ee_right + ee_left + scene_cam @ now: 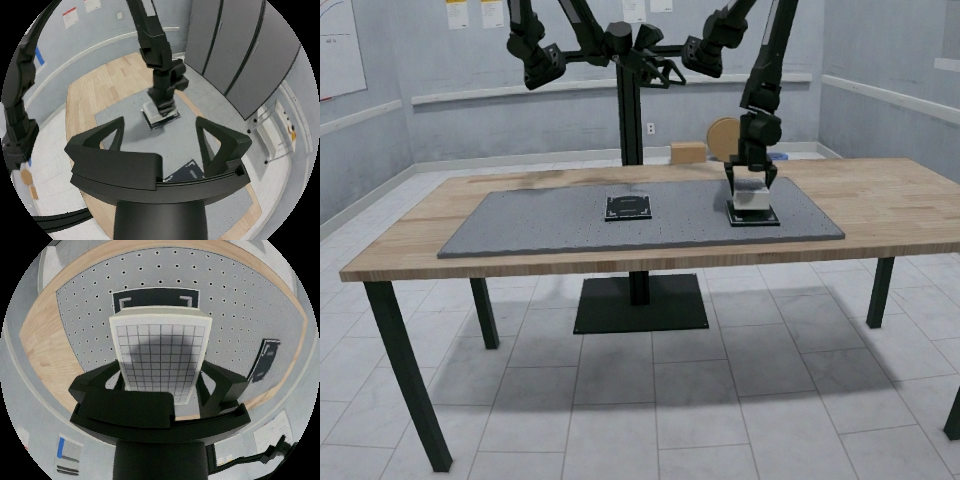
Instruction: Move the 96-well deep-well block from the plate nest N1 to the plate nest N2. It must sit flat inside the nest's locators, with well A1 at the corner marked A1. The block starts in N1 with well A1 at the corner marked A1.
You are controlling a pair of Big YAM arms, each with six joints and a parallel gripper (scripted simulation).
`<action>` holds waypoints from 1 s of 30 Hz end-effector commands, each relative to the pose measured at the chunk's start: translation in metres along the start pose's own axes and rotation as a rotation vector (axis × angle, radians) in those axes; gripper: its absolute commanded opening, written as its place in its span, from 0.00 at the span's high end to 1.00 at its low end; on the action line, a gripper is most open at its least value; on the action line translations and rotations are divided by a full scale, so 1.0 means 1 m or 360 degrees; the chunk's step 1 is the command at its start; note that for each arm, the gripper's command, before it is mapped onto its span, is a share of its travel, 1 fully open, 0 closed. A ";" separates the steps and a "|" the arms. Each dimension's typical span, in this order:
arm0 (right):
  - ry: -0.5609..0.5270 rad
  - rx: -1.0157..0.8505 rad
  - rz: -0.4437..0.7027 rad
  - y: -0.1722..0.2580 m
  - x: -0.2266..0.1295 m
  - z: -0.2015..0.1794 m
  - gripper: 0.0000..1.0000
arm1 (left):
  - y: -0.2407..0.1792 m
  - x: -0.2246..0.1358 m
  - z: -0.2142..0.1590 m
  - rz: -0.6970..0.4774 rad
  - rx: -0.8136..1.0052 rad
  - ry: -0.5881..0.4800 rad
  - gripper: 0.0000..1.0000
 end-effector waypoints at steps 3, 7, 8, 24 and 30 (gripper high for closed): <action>-0.0018 0.0039 -0.0052 -0.012 0.003 0.004 0.00 | 0.007 -0.025 0.014 0.0013 -0.0043 -0.0057 0.19; 0.0072 -0.0137 0.0001 -0.026 0.002 -0.007 0.00 | 0.004 -0.019 0.009 0.0003 -0.0034 -0.0029 0.19; 0.0096 -0.0179 0.0017 -0.032 0.002 -0.010 0.00 | 0.004 -0.019 0.009 0.0003 -0.0034 -0.0029 0.19; 0.0358 -0.0513 0.0449 -0.160 -0.071 -0.080 0.00 | 0.004 -0.019 0.011 0.0005 -0.0021 -0.0043 0.19; 0.0364 -0.0493 0.0588 -0.182 -0.125 -0.099 0.00 | 0.004 -0.019 0.011 0.0005 -0.0021 -0.0043 0.19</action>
Point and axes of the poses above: on each arm, the point where the finger pads meet when closed, its own x axis out along the fingers, its own y axis across the jaws, z = x × y, the point moved 7 cm from there along -x, back along the fingers, and after that the axes turned 5 degrees about -x, right-handed, at the moved point
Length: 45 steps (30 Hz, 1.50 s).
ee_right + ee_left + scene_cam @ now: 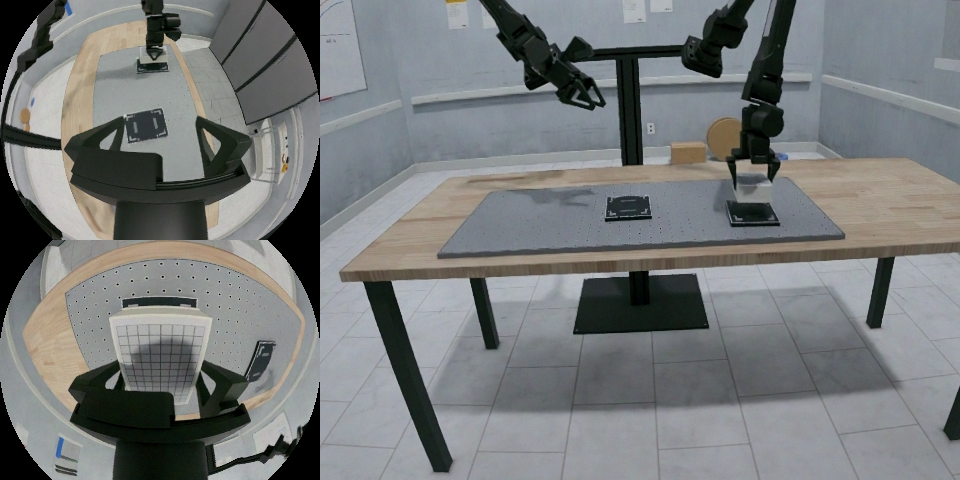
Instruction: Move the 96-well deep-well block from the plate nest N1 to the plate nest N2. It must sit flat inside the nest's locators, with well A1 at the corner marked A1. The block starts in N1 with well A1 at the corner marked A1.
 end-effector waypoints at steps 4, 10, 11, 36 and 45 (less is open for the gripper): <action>0.0020 -0.0103 0.0170 0.002 -0.048 -0.025 0.00 | 0.001 0.000 0.001 0.0000 -0.0006 -0.0001 0.19; -0.0006 -0.0078 0.0194 0.006 -0.062 -0.029 0.00 | -0.042 0.005 -0.012 -0.0032 -0.0145 0.0009 0.19; -0.0008 -0.0073 0.0194 0.006 -0.063 -0.029 0.00 | -0.056 0.005 -0.015 -0.0036 -0.0182 0.0010 0.19; -0.0015 -0.0040 0.0195 0.007 -0.065 -0.029 0.00 | -0.318 0.001 -0.082 0.0002 -0.0162 0.0012 0.19; -0.0021 -0.0049 0.0207 0.008 -0.062 -0.027 0.00 | -0.314 0.022 -0.086 0.0007 -0.0149 0.0025 0.19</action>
Point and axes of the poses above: on each arm, the point where the finger pads meet when closed, its own x axis out along the fingers, its own y axis across the jaws, z = x × y, the point moved 7 cm from there along -x, back along the fingers, and after that the axes turned 5 degrees about -x, right-handed, at the moved point
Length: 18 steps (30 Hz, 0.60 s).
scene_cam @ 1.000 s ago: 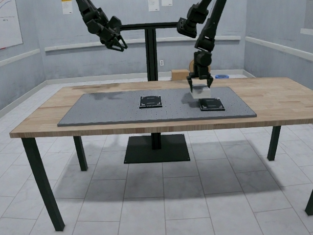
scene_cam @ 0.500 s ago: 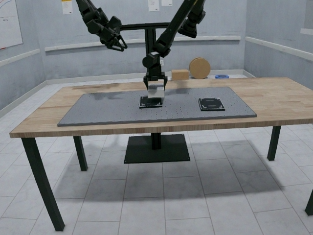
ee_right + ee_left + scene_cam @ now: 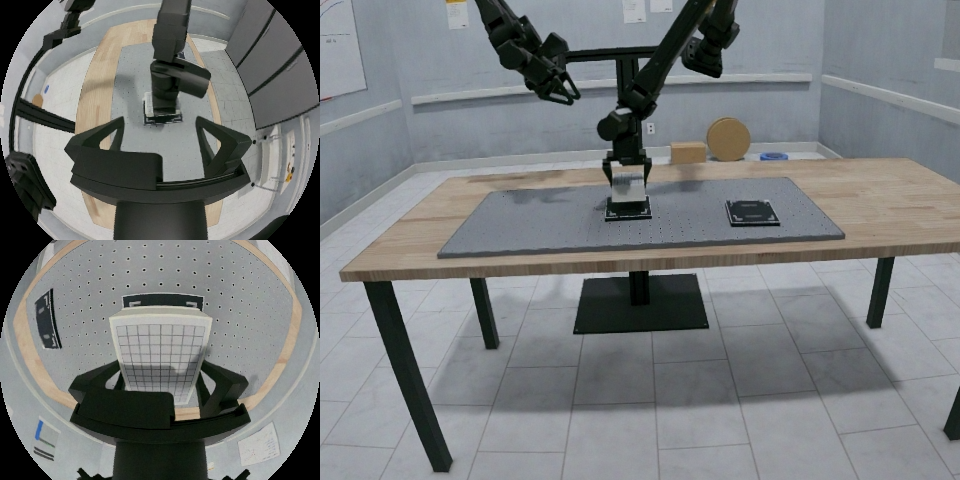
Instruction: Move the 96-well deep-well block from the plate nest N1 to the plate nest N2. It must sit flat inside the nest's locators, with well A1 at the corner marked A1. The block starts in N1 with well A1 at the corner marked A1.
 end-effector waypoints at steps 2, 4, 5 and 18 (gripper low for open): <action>-0.0007 -0.0032 -0.0031 -0.010 -0.003 0.002 0.00 | -0.002 0.017 0.000 -0.0002 -0.0004 0.0001 0.19; -0.0007 -0.0032 -0.0031 -0.010 -0.003 0.002 0.00 | -0.008 0.015 -0.002 -0.0015 0.0010 -0.0007 0.19; -0.0007 -0.0032 -0.0031 -0.010 -0.003 0.002 0.00 | -0.008 0.016 -0.002 -0.0016 -0.0011 -0.0006 0.19; -0.0007 -0.0032 -0.0031 -0.010 -0.003 0.002 0.00 | -0.009 0.016 0.001 -0.0025 0.0001 -0.0018 0.19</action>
Point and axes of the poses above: on each arm, the point where the finger pads meet when closed, its own x axis out along the fingers, its own y axis across the jaws, z = x × y, the point moved 7 cm from there along -x, back along the fingers, and after that the axes turned 5 degrees about -x, right-handed, at the moved point
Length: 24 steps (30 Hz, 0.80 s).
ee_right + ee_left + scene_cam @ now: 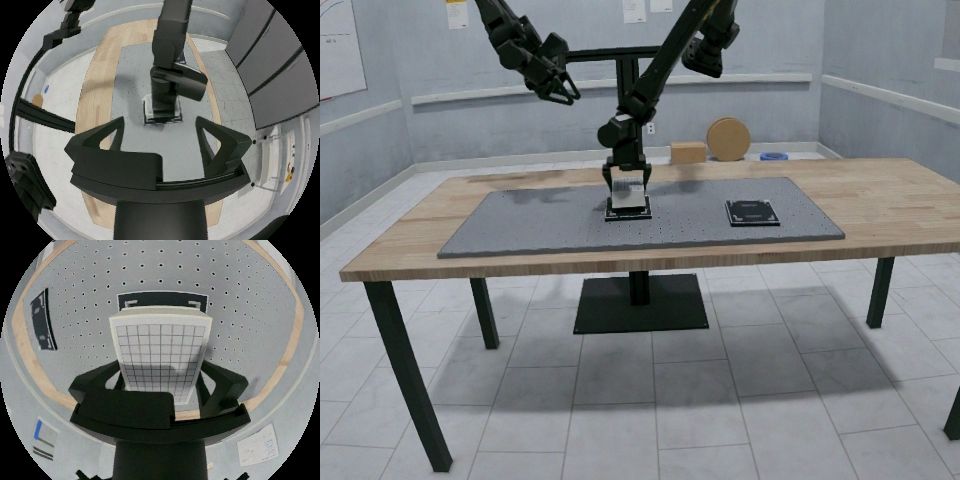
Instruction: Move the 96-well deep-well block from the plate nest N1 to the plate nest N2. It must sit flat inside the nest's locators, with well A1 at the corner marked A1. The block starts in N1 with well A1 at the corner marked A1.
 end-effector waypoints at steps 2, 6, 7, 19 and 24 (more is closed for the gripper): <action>-0.0007 -0.0032 -0.0031 -0.010 -0.003 0.002 0.00 | -0.008 0.003 0.001 -0.0023 0.0021 -0.0023 0.19; -0.0007 -0.0032 -0.0031 -0.010 -0.003 0.002 0.00 | -0.001 0.013 0.003 -0.0007 0.0001 -0.0013 0.19; -0.0007 -0.0032 -0.0031 -0.010 -0.003 0.002 0.00 | -0.001 0.014 0.003 -0.0006 0.0001 -0.0013 0.19; -0.0007 -0.0032 -0.0031 -0.010 -0.003 0.002 0.00 | -0.001 0.032 0.004 -0.0008 0.0000 -0.0014 0.19; -0.0007 -0.0032 -0.0031 -0.010 -0.003 0.002 0.00 | -0.001 0.038 0.003 -0.0008 -0.0007 -0.0013 0.19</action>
Point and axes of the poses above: on each arm, the point where the finger pads meet when closed, its own x axis out along the fingers, its own y axis across the jaws, z = x × y, the point moved 7 cm from there along -x, back along the fingers, and after that the axes turned 5 degrees about -x, right-handed, at the moved point
